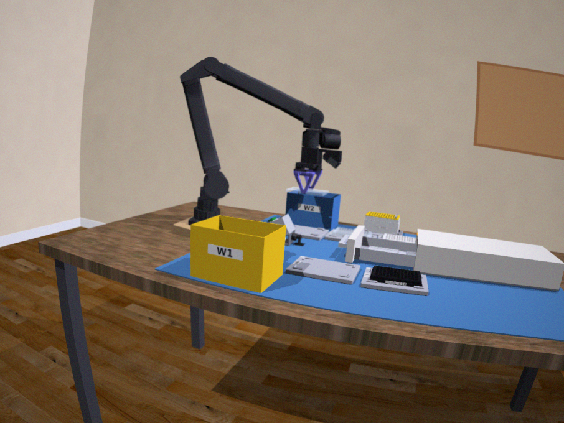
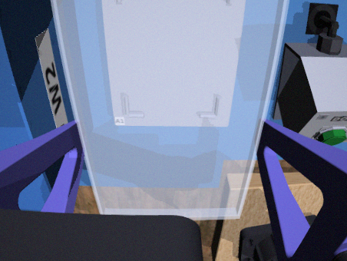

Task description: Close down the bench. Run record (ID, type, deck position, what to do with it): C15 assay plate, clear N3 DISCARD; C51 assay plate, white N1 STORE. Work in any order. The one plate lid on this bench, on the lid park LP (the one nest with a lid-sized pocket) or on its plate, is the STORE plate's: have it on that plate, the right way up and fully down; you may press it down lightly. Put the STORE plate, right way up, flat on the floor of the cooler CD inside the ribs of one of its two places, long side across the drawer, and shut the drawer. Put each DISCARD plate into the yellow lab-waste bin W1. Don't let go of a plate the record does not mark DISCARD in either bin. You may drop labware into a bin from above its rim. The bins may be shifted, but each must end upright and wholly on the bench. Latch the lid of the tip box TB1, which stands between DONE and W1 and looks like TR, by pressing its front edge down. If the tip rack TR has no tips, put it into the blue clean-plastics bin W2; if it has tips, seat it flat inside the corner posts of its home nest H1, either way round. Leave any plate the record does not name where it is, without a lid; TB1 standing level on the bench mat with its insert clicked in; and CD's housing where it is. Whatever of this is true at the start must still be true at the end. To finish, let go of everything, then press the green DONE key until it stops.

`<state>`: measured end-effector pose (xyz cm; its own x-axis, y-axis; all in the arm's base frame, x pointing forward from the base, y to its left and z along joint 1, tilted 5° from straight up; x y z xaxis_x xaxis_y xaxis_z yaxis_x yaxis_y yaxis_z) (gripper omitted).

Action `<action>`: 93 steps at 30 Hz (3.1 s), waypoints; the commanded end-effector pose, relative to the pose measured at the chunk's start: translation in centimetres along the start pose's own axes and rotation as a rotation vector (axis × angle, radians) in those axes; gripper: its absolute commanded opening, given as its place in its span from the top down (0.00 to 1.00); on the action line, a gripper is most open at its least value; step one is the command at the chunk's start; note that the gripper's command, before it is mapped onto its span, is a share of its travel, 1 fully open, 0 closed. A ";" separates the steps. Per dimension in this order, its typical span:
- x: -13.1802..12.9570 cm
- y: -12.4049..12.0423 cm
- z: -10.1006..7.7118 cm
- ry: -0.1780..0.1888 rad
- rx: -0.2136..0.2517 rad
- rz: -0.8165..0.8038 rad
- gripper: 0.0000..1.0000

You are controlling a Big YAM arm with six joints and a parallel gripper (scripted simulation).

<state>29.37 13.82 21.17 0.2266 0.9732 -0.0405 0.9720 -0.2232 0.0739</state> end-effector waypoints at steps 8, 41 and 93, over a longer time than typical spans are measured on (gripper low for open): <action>1.2 4.7 -1.7 0.034 -0.050 -0.003 1.00; 2.0 12.1 -1.6 0.019 -0.034 -0.005 1.00; 3.7 24.1 -1.6 0.016 -0.037 -0.005 1.00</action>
<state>51.61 12.49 22.75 0.2183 0.9750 -0.0415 0.9733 -0.2145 0.0815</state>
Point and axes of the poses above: the point where the finger pads meet when closed, its own z axis out along the fingers, its own x axis across the jaws, y = z × x, the point moved 8 cm from there along -z, back along the fingers, and after that the axes turned 6 degrees about z, right-handed, at the moved point
